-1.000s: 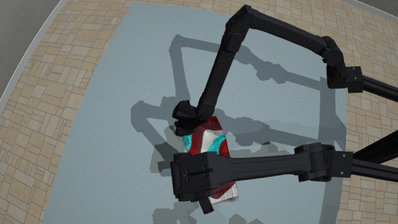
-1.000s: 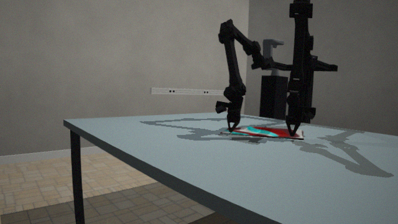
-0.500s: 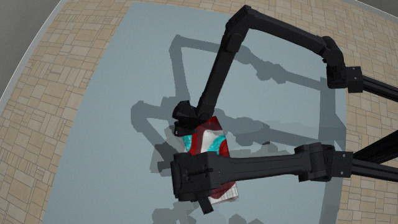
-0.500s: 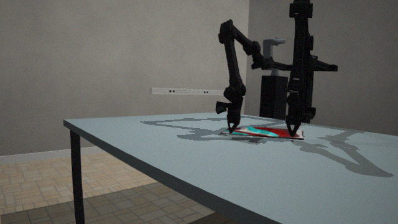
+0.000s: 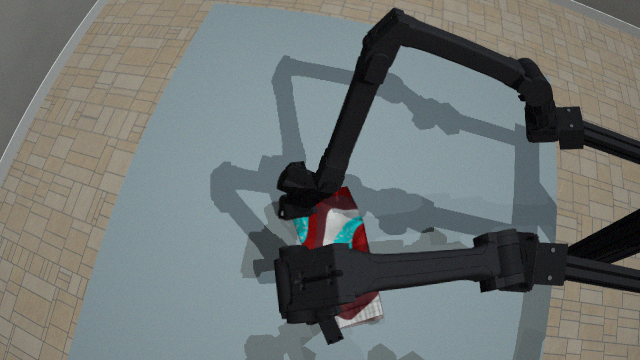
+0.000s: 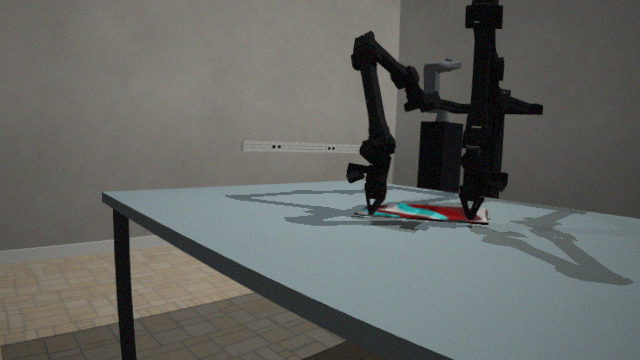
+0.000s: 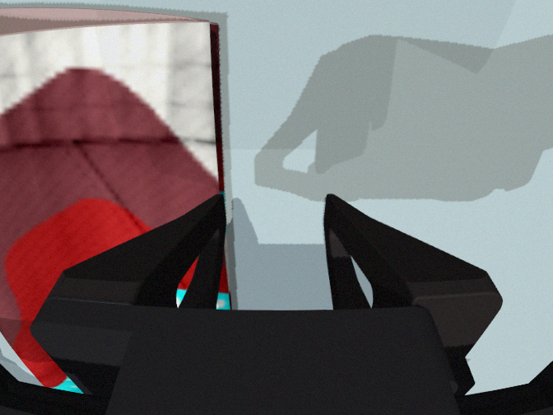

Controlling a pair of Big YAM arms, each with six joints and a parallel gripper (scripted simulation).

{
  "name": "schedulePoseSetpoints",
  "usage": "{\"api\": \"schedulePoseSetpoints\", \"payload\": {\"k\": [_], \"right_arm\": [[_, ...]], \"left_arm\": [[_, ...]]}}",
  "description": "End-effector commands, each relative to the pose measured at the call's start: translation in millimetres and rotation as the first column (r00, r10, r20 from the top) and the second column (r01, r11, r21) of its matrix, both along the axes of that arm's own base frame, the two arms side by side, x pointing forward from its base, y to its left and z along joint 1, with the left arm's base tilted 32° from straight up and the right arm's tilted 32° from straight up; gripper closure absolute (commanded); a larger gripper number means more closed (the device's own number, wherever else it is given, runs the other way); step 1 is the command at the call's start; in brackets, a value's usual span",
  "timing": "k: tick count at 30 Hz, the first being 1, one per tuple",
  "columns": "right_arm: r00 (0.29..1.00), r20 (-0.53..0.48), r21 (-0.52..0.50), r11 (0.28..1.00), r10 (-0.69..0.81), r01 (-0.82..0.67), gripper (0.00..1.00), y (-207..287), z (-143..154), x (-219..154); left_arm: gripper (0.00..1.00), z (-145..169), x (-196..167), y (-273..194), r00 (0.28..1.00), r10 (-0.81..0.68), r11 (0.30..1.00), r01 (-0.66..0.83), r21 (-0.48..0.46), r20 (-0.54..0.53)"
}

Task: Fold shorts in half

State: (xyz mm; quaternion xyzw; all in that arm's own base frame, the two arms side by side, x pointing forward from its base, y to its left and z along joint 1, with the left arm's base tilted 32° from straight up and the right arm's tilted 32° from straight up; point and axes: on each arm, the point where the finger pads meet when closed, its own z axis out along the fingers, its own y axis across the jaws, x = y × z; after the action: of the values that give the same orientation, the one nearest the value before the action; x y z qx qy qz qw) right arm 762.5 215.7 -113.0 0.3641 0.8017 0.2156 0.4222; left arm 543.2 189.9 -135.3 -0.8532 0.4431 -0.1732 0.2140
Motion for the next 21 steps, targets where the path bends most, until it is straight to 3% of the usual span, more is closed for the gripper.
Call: {"api": "schedulePoseSetpoints", "payload": {"k": [1,3,4,21], "right_arm": [[1.000,0.000,0.004,1.000,0.001,-0.001,0.56,4,-6,0],[1.000,-0.016,-0.002,1.000,-0.002,0.002,0.56,0,-12,-4],[1.000,-0.017,-0.002,1.000,-0.002,0.002,0.46,0,-12,-5],[1.000,-0.009,-0.002,1.000,-0.001,0.001,0.46,2,-7,-1]], "left_arm": [[0.56,15,5,-5,0.999,-0.020,1.000,0.019,0.014,0.030],[0.56,12,5,-5,0.999,-0.020,1.000,0.020,0.013,0.029],[0.46,12,5,-5,0.999,-0.020,1.000,0.020,0.014,0.030],[0.46,-1,-1,-8,1.000,-0.021,1.000,0.021,0.005,0.004]]}}
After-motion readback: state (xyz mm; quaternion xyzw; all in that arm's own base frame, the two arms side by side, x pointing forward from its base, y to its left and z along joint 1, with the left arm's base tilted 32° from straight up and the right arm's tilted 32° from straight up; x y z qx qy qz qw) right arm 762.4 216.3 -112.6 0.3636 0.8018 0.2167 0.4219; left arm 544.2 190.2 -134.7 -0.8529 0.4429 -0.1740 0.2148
